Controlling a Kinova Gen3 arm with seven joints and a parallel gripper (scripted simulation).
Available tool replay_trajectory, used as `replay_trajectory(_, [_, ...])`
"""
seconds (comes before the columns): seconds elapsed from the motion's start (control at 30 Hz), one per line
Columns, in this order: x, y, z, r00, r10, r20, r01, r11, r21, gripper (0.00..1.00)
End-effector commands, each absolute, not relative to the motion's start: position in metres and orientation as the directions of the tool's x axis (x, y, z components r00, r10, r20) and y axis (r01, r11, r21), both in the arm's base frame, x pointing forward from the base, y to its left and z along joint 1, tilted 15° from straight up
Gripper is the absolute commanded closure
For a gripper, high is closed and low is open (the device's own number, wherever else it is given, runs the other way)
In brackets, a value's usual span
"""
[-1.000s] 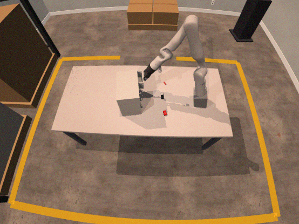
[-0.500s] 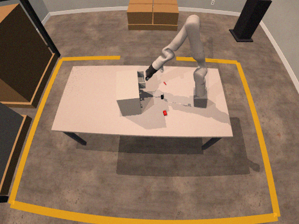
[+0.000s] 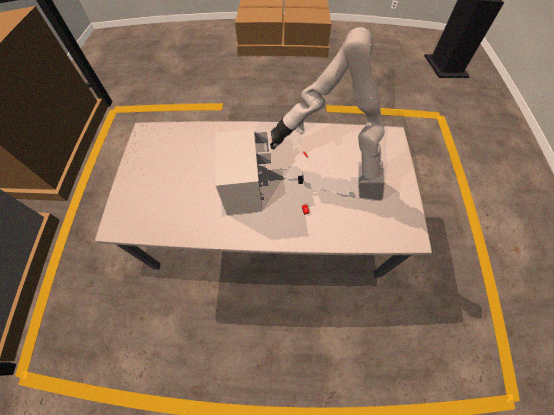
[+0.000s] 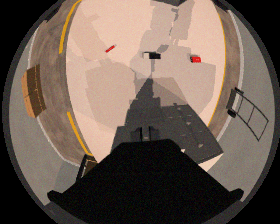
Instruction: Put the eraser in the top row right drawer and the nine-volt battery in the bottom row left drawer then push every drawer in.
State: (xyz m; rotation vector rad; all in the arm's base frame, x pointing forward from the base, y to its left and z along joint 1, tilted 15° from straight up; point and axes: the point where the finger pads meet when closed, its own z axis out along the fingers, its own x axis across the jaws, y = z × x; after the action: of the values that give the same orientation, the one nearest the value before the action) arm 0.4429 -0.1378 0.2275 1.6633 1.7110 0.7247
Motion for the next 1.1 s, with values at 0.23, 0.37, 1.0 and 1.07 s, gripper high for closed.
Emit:
replay_trajectory(0.23, [0.4409,-0.1392,0.2279,0.007,0.998,-0.066,0.645,0.046,0.763,0.63])
replay_trajectory(0.37, [0.4409,-0.1392,0.2279,0.007,0.998,-0.066,0.645,0.046,0.763,0.57])
replay_trajectory(1.0, [0.4373,-0.1393,0.2270,0.007,0.998,-0.066,0.645,0.046,0.763,0.33])
replay_trajectory(1.07, [0.4346,-0.1393,0.2263,0.007,0.998,-0.066,0.645,0.046,0.763,0.33])
